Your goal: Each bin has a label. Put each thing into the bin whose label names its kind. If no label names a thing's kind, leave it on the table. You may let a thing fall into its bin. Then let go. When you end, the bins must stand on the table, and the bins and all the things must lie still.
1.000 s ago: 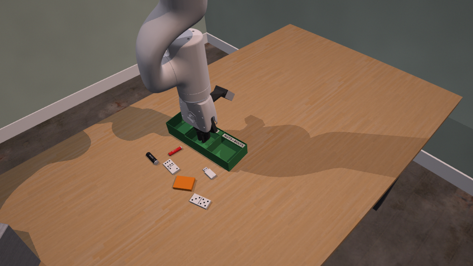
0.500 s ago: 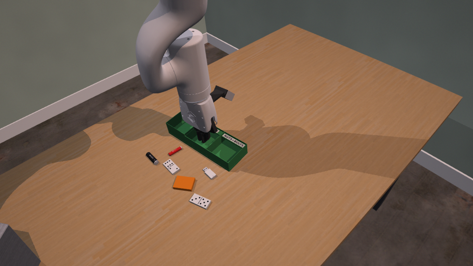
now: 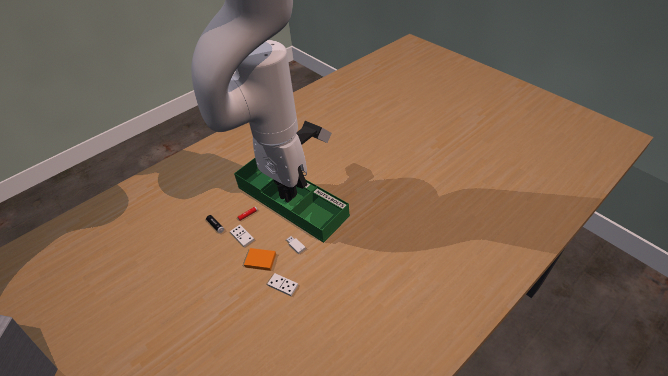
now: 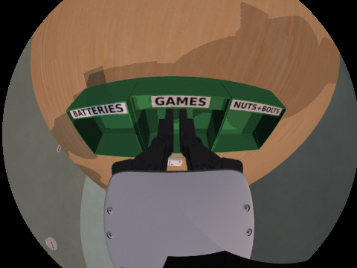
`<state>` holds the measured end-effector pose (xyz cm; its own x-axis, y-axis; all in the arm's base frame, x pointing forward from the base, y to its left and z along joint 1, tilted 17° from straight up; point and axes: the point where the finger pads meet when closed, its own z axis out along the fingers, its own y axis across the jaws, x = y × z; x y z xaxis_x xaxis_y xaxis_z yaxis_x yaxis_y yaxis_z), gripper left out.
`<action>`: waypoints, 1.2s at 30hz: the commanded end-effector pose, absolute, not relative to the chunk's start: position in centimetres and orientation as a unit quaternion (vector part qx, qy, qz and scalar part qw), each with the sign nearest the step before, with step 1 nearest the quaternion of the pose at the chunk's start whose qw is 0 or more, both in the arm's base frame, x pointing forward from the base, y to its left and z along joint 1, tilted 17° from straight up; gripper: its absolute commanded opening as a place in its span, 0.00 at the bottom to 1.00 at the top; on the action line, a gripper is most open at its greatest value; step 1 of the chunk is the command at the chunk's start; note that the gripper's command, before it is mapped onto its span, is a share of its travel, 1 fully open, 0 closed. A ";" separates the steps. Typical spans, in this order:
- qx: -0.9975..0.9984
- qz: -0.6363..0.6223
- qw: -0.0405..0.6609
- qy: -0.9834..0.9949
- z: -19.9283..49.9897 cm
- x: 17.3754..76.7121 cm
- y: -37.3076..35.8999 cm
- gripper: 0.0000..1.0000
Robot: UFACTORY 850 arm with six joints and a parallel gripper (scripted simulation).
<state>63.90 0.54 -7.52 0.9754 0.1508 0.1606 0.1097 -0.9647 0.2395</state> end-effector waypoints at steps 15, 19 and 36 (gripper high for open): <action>0.987 0.090 0.115 0.066 -6.8 63.8 0.7 0.07; 0.987 0.090 0.115 0.066 -6.5 63.8 0.8 0.07; 0.987 0.090 0.115 0.066 -4.6 63.4 1.2 0.07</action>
<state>63.38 1.14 -4.88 0.9753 0.1509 0.1615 0.1096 -0.9646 0.2397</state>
